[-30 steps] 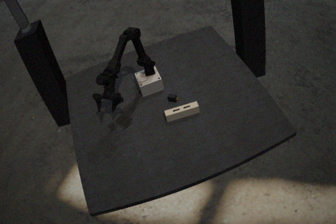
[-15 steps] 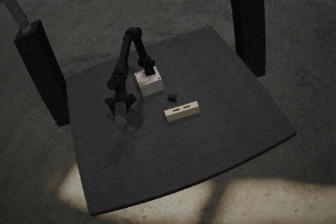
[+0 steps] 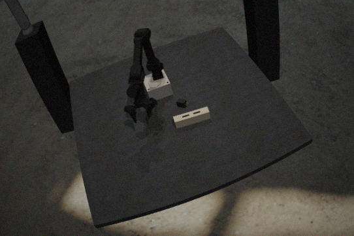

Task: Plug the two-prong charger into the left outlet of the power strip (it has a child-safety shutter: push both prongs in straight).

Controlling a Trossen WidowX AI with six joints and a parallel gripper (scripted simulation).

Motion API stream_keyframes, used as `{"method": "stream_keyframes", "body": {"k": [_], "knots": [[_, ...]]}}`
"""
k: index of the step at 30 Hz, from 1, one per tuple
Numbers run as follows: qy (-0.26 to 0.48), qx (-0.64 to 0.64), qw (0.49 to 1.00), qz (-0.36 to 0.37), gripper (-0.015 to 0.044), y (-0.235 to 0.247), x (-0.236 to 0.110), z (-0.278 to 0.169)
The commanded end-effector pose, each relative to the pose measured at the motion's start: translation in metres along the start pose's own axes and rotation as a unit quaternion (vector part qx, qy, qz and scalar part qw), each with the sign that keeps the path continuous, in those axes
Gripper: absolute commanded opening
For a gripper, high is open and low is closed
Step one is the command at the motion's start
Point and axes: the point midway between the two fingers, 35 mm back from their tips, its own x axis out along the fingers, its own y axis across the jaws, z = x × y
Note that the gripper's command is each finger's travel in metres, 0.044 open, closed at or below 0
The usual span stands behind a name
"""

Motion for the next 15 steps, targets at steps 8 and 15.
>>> {"method": "stream_keyframes", "body": {"k": [8, 15], "knots": [[0.010, -0.018, 0.998, 0.058, 0.0440, 0.054, 0.001, 0.022], [0.019, -0.033, 0.995, 0.090, 0.0440, 0.086, -0.001, 0.032]]}}
